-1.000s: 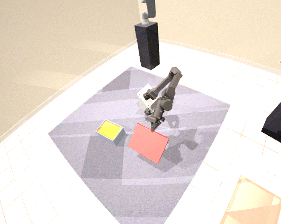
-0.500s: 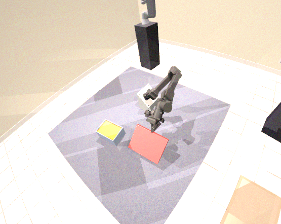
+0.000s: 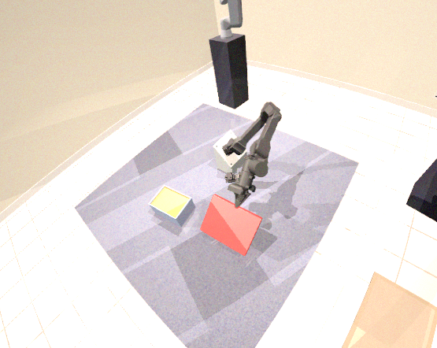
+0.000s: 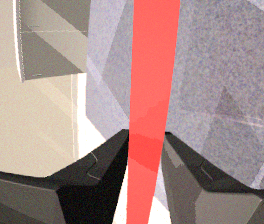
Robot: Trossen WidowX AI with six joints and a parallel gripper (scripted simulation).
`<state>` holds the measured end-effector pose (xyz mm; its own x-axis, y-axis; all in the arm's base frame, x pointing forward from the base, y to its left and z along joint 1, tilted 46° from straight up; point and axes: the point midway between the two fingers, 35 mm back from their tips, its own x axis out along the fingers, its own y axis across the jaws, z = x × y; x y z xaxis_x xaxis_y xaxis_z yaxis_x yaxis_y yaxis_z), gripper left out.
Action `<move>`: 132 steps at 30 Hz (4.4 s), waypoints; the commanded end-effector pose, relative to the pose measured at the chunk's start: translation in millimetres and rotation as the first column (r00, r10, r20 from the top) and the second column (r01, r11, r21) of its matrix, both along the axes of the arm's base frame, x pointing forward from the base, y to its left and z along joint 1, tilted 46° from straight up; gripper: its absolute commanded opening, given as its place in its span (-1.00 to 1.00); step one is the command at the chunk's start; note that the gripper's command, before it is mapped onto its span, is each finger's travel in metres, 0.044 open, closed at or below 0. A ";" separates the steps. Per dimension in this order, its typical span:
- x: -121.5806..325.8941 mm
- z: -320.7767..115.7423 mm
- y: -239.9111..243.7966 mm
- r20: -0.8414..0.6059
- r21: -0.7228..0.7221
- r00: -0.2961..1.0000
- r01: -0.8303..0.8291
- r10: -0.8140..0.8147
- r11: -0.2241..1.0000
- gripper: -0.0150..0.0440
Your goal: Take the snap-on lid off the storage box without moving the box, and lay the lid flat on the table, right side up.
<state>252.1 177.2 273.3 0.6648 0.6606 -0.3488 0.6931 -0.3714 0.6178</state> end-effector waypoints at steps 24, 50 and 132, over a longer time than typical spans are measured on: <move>-1.0 -15.9 14.5 -0.002 0.004 1.000 0.011 -0.011 1.000 -0.49; -3.1 -30.2 29.2 -0.002 0.005 1.000 0.011 -0.011 1.000 -0.49; -9.7 -75.7 75.9 -0.004 0.008 1.000 0.011 -0.011 1.000 -0.49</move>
<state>245.8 248.4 206.7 0.6856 0.6504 -0.3270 0.6756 -0.4014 0.6184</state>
